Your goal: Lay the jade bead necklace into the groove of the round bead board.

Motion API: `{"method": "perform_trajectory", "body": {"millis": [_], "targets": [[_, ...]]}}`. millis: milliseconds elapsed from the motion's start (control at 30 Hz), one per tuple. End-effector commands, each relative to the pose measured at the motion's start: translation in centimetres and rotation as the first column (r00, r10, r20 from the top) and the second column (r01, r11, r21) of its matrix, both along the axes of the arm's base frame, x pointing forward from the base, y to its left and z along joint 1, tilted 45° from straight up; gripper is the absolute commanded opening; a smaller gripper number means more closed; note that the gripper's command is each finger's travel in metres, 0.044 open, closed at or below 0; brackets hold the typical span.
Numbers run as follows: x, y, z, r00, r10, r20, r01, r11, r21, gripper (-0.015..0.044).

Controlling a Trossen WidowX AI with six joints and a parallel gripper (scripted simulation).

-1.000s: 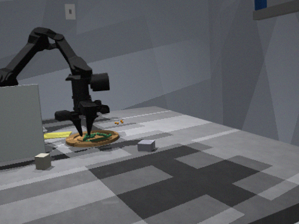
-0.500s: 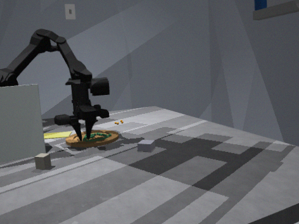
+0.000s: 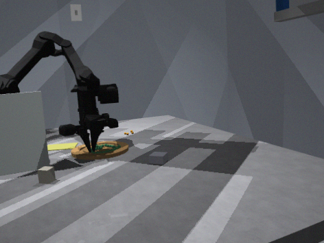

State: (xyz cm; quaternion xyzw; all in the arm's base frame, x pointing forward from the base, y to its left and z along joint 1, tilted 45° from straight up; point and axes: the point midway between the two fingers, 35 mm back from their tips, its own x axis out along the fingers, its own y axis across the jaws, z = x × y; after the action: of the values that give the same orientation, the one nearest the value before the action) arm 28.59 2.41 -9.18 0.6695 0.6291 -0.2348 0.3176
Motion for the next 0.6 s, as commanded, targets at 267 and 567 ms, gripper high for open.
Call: {"method": "perform_trajectory", "body": {"millis": [267,567], "targets": [[0.02,-0.02,0.02,1.000,0.000,0.001,0.000,1.000,0.000,0.0000],[-0.24,-0.41,0.54,1.000,-0.005,-0.007,0.005,1.000,0.008,0.0000]]}}
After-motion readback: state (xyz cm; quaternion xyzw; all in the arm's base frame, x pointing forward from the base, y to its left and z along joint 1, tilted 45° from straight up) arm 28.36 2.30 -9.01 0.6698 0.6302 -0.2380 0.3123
